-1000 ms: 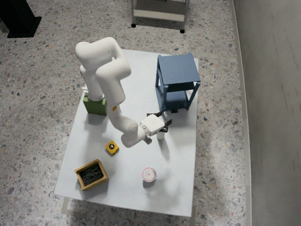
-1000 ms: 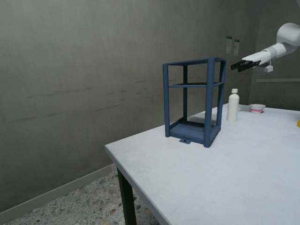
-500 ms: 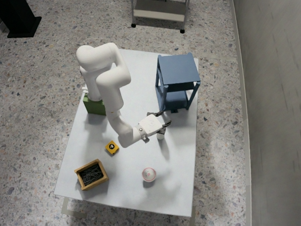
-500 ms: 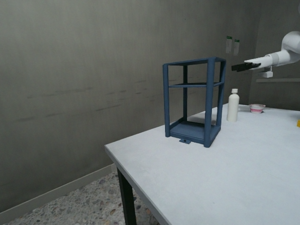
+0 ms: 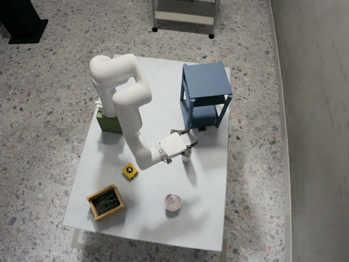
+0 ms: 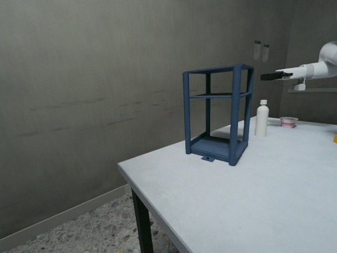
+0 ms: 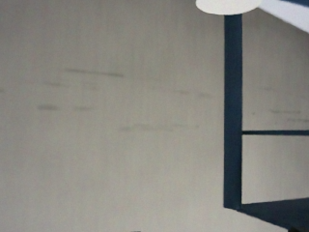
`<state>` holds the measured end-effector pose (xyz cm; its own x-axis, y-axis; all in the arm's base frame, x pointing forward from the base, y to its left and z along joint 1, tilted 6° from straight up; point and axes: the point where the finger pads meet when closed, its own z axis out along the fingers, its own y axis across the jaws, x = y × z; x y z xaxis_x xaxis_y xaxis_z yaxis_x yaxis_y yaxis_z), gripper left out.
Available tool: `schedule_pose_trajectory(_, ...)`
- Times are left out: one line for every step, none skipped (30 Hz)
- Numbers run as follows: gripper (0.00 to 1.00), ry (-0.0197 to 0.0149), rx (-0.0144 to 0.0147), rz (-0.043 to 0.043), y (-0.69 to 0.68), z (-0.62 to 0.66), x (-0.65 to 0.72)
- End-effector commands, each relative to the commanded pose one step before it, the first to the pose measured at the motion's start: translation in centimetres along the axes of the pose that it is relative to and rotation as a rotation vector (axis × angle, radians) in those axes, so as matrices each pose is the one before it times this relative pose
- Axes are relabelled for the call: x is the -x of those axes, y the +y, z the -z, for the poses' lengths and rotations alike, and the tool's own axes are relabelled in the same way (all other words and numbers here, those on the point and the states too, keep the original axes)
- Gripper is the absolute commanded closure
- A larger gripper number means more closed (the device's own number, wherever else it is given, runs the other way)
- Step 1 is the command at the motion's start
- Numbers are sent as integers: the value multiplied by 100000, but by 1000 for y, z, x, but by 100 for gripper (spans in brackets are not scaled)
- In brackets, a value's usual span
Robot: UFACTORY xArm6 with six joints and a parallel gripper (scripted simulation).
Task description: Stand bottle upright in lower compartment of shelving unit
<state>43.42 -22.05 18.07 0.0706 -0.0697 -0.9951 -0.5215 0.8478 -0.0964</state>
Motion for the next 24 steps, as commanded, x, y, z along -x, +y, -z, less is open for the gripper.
schedule_pose_trajectory(21,-2680,-1798,-1440,-76,-8,82)
schedule_pose_trajectory(21,0,0,0,0,0,0)
schedule_pose_trajectory(21,0,0,0,0,0,0)
schedule_pose_trajectory(21,-339,-251,-235,-3,4,-6)
schedule_pose_trajectory(21,-307,-229,-213,-3,4,-5)
schedule_pose_trajectory(21,-277,-207,-191,-3,4,-5)
schedule_pose_trajectory(21,-247,-186,-170,-3,3,-4)
schedule_pose_trajectory(21,-219,-165,-151,-2,3,-4)
schedule_pose_trajectory(21,-192,-146,-132,-2,3,-3)
schedule_pose_trajectory(21,-167,-127,-115,-2,3,-3)
schedule_pose_trajectory(21,-143,-109,-98,-2,2,-2)
schedule_pose_trajectory(21,-121,-92,-83,-2,2,-2)
schedule_pose_trajectory(21,-100,-77,-69,-1,2,-2)
schedule_pose_trajectory(21,-81,-62,-56,-1,1,-1)
schedule_pose_trajectory(21,-64,-49,-44,-1,1,-1)
schedule_pose_trajectory(21,-49,-37,-33,-1,1,-1)
schedule_pose_trajectory(21,-35,-27,-24,-1,1,-1)
schedule_pose_trajectory(21,-24,-18,-16,0,0,0)
schedule_pose_trajectory(21,0,0,0,0,0,0)
schedule_pose_trajectory(21,0,0,0,0,0,0)
schedule_pose_trajectory(21,-15,-11,-10,0,0,0)
schedule_pose_trajectory(21,-8,-6,-5,0,0,0)
schedule_pose_trajectory(21,-3,-2,-2,0,0,0)
schedule_pose_trajectory(21,0,0,0,0,0,0)
